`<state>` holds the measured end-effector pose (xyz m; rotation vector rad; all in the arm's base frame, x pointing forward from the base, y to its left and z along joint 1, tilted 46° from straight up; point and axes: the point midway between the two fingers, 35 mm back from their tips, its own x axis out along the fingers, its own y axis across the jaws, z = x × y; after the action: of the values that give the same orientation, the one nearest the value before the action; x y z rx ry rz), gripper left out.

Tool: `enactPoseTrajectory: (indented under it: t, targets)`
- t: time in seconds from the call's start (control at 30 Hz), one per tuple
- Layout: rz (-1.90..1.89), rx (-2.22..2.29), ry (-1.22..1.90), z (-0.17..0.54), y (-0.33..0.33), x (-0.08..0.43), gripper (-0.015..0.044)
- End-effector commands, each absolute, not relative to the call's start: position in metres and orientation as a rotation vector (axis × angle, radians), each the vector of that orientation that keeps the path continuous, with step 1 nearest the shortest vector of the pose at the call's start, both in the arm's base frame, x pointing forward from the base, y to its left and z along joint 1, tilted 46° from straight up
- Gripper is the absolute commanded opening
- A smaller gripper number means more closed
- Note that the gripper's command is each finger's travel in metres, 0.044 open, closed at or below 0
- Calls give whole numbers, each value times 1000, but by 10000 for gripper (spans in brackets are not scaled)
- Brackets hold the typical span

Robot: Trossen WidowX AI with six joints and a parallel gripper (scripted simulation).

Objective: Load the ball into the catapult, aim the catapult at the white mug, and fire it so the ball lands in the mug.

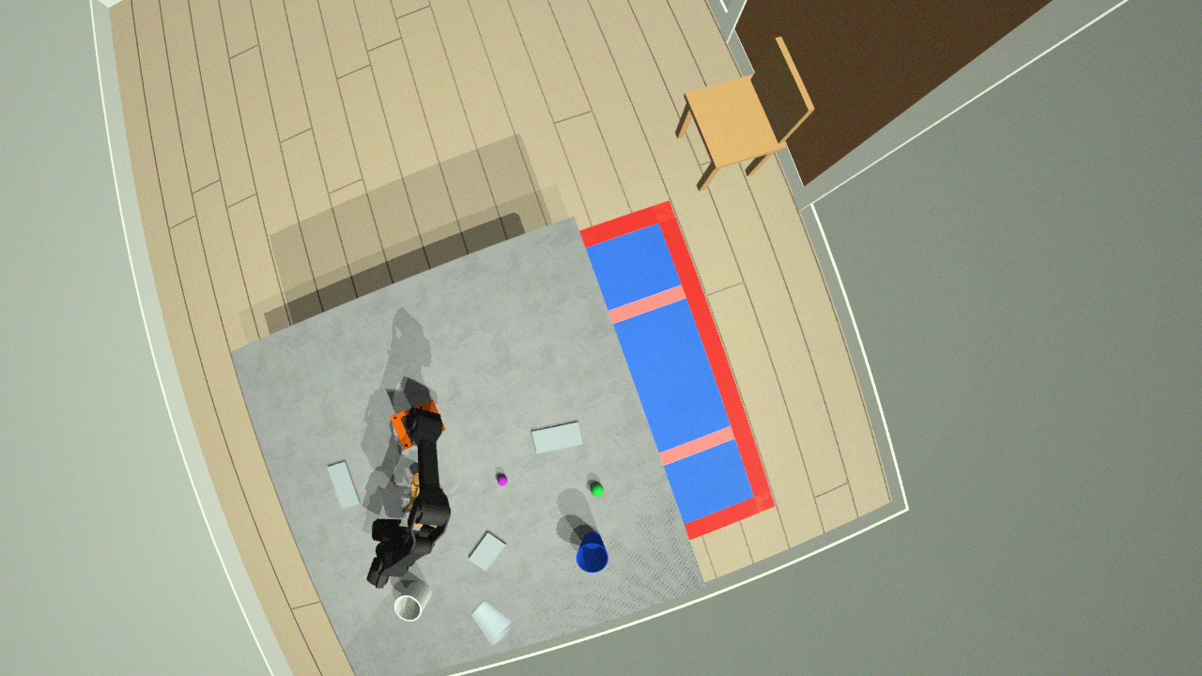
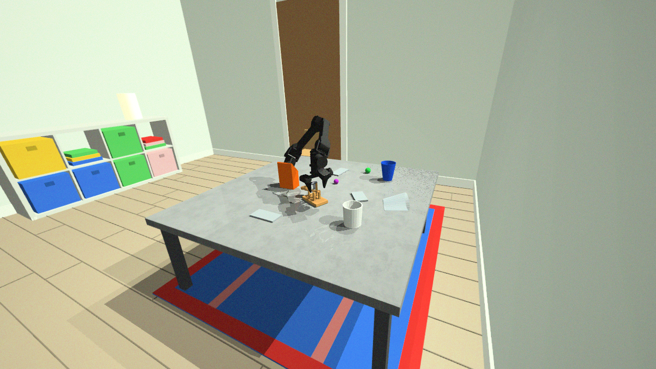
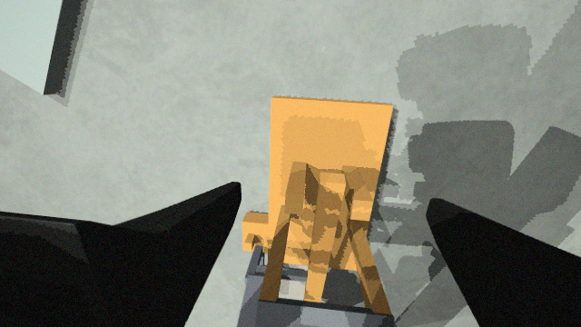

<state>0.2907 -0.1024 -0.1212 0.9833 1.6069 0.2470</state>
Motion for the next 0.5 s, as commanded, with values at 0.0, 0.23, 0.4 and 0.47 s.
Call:
enactPoseTrajectory:
  t: [0.0, 0.23, 0.4, 0.47]
  targets:
    - [250, 997, 1617, -128, -95, 289, 440]
    - [250, 997, 1617, -136, -86, 290, 440]
    - [251, 997, 1617, -141, -80, 290, 440]
    - [251, 998, 1617, -143, -78, 290, 440]
